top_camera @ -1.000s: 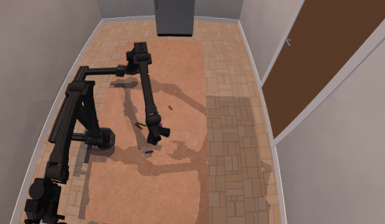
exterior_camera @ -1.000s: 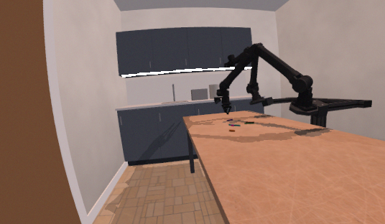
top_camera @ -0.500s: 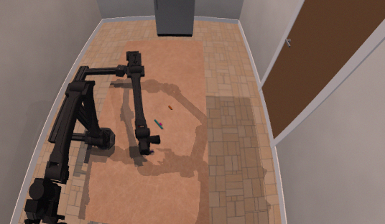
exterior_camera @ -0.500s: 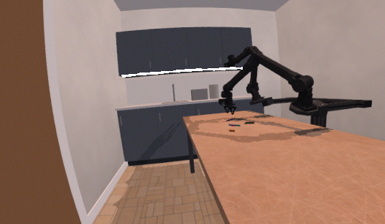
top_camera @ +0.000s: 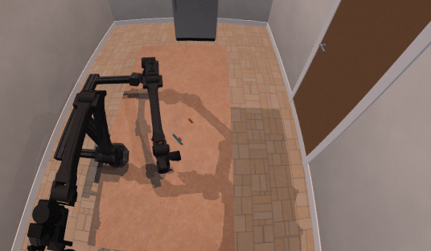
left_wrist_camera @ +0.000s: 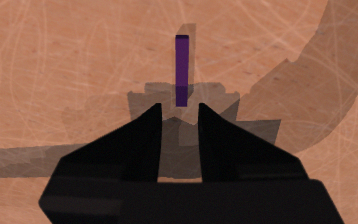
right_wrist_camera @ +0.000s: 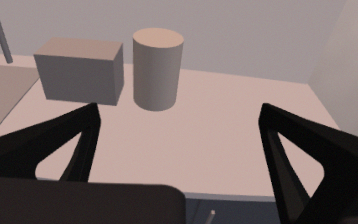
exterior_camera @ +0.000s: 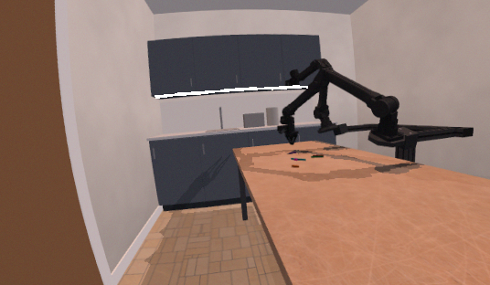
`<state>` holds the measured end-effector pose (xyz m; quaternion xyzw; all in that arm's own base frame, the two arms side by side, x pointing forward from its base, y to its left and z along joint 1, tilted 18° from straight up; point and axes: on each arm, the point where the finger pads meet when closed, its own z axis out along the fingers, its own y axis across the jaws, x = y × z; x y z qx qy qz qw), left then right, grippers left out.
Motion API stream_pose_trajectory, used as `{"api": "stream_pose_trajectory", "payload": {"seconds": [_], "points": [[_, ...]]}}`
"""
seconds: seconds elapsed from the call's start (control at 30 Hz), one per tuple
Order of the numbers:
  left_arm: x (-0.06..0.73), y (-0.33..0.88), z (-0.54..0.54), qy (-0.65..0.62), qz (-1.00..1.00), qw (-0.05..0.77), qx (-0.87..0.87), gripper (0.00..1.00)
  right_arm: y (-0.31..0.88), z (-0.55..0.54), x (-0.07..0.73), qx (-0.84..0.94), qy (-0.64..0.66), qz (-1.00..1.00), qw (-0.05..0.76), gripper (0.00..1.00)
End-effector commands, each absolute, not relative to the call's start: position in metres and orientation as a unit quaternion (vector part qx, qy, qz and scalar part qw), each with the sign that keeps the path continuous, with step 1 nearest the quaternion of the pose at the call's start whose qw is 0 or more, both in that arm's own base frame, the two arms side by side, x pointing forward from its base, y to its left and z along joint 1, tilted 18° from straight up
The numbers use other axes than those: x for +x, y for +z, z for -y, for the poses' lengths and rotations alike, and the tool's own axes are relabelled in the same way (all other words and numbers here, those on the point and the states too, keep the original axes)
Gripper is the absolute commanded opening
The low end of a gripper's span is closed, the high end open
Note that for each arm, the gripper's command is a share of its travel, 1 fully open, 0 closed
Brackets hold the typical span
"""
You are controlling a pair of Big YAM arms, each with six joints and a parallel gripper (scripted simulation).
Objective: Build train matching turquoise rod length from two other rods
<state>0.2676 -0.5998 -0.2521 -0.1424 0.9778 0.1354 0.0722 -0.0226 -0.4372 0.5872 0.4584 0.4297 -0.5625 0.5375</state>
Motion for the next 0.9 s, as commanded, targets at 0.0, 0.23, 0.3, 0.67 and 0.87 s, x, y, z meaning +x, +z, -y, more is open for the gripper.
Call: {"api": "stream_pose_trajectory", "payload": {"seconds": [0.0,0.23,0.3,0.67,0.87], "points": [[0.262,-0.225,0.633,0.107,-0.981,0.08,-0.141,0.23,0.633,0.418,-0.028,0.437,-0.584,-0.409,0.547,1.0],[0.277,-0.225,0.626,0.108,-0.979,0.079,-0.153,0.23,0.633,0.418,-0.028,0.437,-0.584,-0.409,0.547,1.0],[0.274,-0.225,0.628,0.107,-0.98,0.079,-0.15,0.23,0.633,0.418,-0.028,0.437,-0.584,-0.409,0.547,1.0],[0.273,-0.225,0.628,0.107,-0.98,0.079,-0.149,0.23,0.633,0.418,-0.028,0.437,-0.584,-0.409,0.547,1.0],[0.273,-0.228,0.627,0.109,-0.98,0.079,-0.149,0.23,0.633,0.418,-0.028,0.437,-0.584,-0.409,0.547,1.0]]}}
